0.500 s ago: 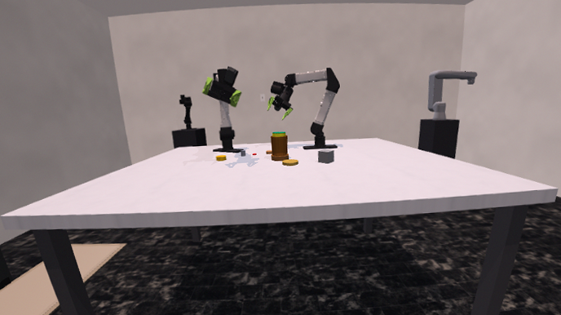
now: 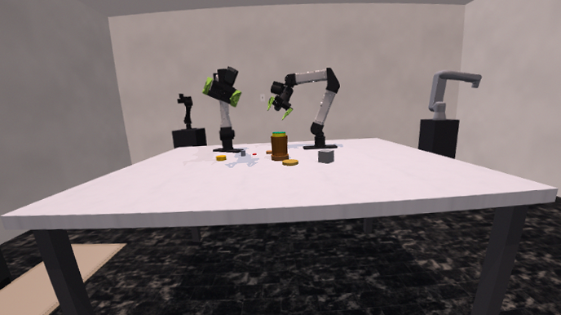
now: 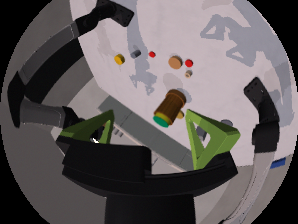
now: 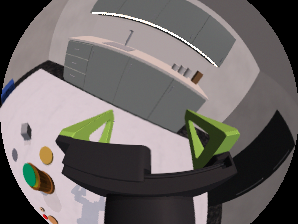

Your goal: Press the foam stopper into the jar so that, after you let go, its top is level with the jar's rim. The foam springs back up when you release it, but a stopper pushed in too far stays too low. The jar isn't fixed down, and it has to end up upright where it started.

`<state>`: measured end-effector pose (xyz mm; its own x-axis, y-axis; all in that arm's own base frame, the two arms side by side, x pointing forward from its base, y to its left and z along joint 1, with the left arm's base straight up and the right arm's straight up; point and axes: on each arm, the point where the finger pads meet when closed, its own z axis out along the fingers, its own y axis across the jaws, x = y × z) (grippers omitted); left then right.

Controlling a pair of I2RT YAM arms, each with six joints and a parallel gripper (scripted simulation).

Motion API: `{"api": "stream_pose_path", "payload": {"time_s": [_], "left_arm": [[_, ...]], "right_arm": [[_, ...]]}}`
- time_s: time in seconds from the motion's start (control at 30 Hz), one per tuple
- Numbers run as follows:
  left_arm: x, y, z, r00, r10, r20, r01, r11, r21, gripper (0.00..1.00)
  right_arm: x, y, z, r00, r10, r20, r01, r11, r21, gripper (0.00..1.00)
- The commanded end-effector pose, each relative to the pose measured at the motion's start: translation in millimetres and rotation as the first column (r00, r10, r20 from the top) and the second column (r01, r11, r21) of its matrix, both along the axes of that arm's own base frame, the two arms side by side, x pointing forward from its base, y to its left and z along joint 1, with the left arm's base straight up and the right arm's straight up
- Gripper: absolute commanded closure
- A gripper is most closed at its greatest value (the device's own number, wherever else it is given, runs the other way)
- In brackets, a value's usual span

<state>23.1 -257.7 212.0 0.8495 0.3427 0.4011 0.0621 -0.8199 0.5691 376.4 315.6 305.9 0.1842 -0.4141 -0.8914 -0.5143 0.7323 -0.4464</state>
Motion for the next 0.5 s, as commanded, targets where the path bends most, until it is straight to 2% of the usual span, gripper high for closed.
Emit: {"api": "stream_pose_path", "payload": {"time_s": [0.0,0.47], "left_arm": [[-0.2,-0.8,2.0,1.000,0.000,-0.002,0.000,1.000,-0.008,0.00],[-0.2,-0.8,2.0,1.000,0.000,-0.002,0.000,1.000,-0.008,0.02]], "right_arm": [[-0.4,-0.4,5.7,1.000,0.000,0.010,0.000,1.000,0.010,0.00],[-0.4,-0.4,5.7,1.000,0.000,0.010,0.000,1.000,0.010,0.00]]}}
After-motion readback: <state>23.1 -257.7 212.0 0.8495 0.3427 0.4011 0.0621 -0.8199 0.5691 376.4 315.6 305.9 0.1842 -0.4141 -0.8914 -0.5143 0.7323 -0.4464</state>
